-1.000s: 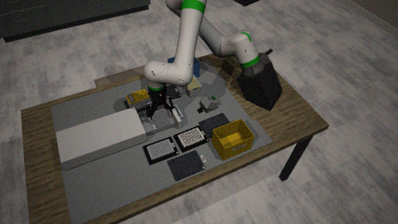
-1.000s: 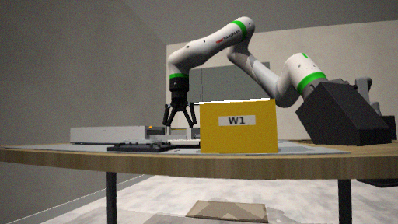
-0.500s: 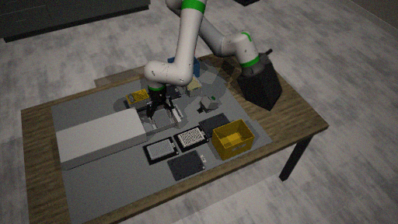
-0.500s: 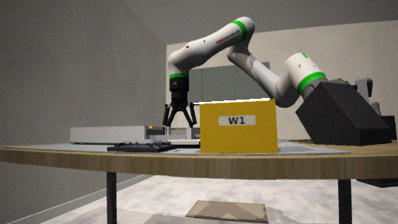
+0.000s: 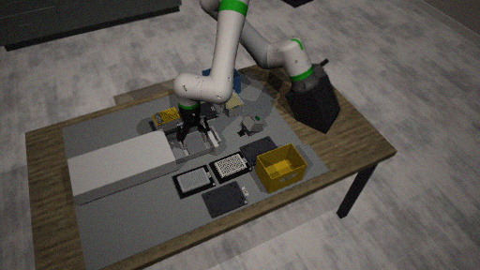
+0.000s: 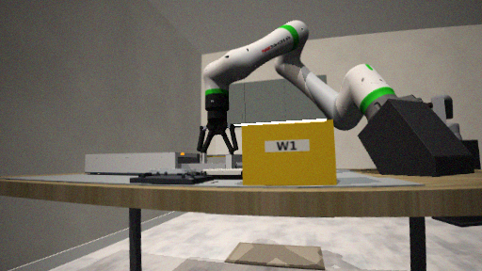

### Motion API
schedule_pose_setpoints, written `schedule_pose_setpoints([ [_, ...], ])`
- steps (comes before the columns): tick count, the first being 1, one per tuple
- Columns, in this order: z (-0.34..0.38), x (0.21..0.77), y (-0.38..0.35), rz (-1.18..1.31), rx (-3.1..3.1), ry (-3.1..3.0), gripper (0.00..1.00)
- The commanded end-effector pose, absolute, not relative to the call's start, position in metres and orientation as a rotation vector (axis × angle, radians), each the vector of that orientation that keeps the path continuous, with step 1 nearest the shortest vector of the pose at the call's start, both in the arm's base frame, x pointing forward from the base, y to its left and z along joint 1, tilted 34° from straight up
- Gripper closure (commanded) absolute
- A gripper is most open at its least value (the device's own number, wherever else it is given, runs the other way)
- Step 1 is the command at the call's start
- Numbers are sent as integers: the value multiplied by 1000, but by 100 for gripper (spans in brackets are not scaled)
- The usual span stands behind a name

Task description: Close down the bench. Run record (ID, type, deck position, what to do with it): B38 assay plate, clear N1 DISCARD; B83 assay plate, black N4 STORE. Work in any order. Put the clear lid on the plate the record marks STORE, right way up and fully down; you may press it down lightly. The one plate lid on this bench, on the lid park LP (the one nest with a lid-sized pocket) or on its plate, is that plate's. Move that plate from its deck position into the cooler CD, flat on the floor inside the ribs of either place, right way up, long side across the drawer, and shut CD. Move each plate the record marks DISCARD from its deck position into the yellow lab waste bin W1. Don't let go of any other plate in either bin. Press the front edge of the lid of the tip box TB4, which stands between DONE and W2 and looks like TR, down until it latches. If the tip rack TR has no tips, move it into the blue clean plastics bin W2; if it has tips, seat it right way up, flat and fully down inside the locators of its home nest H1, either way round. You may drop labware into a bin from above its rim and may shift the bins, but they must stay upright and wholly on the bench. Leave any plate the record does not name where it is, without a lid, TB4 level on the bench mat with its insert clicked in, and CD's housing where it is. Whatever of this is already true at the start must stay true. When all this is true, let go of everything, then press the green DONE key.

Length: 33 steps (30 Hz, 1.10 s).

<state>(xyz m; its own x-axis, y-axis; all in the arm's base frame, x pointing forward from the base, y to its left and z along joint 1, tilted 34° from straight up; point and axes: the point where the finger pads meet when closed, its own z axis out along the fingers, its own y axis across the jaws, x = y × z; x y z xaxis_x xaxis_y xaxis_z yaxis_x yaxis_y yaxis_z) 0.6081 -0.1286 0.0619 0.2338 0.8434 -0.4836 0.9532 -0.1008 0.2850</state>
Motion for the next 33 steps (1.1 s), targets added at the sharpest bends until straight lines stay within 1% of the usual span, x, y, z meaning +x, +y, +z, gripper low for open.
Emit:
schedule_pose_setpoints([
  [1, 62, 608, -128, -266, 1975, 1641, 34],
  [17, 62, 608, -128, -266, 1975, 1641, 34],
  [33, 78, 605, -119, -266, 1975, 1641, 34],
])
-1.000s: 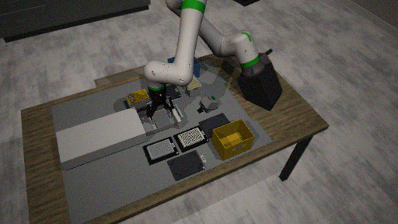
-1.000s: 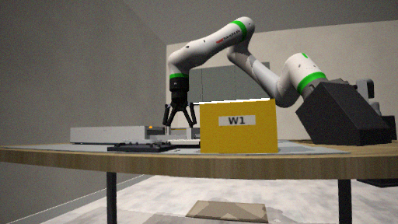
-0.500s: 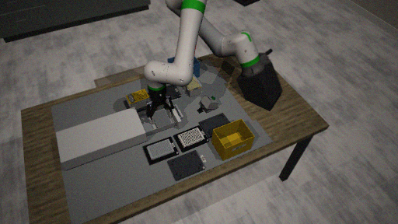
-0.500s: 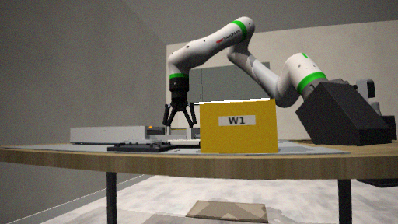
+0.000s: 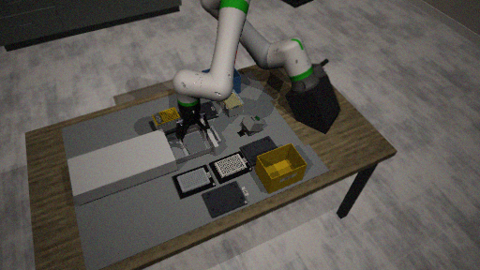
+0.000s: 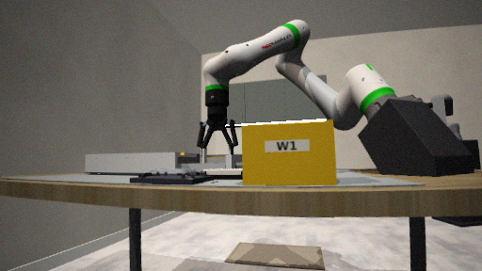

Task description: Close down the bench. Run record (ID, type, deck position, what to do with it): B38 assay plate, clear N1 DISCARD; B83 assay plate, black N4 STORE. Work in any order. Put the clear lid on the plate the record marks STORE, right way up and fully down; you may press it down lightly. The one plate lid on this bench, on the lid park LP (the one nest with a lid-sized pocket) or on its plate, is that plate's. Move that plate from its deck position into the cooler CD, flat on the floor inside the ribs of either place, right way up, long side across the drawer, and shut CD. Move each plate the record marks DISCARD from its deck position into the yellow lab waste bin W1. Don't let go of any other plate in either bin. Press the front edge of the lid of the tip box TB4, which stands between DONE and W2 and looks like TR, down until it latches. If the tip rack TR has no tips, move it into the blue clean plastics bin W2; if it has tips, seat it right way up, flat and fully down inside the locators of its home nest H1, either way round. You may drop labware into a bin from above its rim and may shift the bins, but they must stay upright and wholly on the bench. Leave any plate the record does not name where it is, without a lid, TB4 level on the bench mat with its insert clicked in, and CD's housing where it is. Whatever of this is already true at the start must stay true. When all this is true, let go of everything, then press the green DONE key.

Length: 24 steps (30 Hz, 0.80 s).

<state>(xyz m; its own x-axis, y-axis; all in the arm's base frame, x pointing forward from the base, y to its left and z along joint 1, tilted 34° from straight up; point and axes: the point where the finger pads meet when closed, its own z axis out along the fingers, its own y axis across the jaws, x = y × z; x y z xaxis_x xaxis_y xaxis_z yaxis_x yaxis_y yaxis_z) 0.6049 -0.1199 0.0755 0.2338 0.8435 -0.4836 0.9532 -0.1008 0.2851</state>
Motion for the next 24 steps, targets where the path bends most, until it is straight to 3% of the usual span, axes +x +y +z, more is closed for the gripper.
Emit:
schedule_pose_setpoints([
  [1, 79, 604, -118, -266, 1975, 1641, 34],
  [24, 102, 599, -103, -266, 1975, 1641, 34],
])
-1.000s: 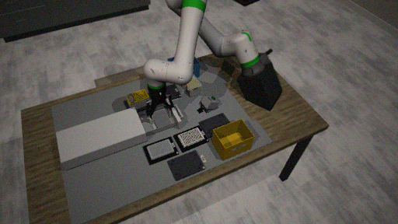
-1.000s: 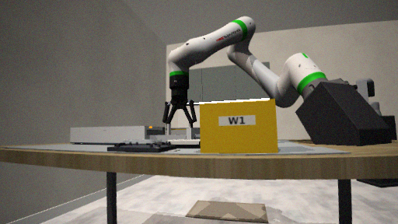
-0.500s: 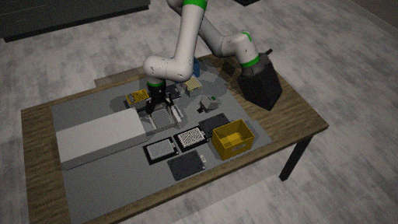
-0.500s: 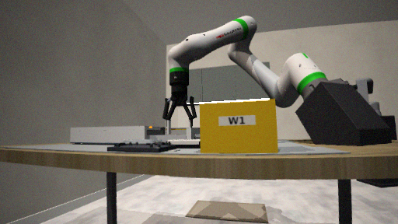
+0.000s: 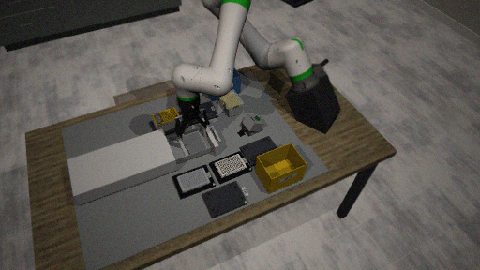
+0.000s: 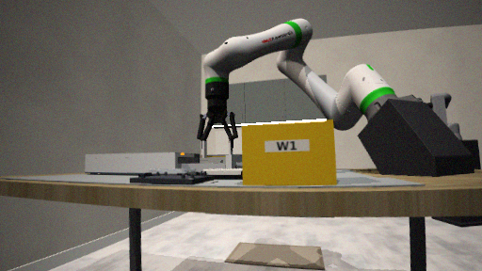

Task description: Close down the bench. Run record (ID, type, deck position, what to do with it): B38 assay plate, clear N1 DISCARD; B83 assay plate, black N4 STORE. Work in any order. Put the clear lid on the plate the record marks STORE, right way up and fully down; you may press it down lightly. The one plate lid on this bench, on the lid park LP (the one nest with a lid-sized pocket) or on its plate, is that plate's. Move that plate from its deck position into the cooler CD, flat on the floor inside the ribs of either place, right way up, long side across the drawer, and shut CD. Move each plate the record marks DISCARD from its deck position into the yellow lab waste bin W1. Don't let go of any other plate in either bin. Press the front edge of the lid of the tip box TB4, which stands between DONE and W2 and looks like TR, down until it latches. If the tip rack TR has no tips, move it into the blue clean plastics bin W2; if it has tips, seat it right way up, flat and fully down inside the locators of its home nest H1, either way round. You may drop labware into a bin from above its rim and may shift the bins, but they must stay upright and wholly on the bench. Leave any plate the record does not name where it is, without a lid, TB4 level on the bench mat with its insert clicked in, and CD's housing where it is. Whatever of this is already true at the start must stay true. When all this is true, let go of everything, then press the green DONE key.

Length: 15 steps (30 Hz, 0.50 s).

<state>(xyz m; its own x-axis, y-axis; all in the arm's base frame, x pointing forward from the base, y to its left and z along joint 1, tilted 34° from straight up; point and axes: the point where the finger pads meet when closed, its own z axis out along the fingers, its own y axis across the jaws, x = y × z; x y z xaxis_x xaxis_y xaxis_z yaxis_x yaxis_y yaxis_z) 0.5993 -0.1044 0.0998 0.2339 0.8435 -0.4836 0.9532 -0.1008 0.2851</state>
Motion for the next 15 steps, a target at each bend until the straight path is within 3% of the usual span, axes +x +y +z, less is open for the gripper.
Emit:
schedule_pose_setpoints([
  [1, 103, 599, -102, -266, 1975, 1641, 34],
  [15, 116, 596, -94, -266, 1975, 1641, 34],
])
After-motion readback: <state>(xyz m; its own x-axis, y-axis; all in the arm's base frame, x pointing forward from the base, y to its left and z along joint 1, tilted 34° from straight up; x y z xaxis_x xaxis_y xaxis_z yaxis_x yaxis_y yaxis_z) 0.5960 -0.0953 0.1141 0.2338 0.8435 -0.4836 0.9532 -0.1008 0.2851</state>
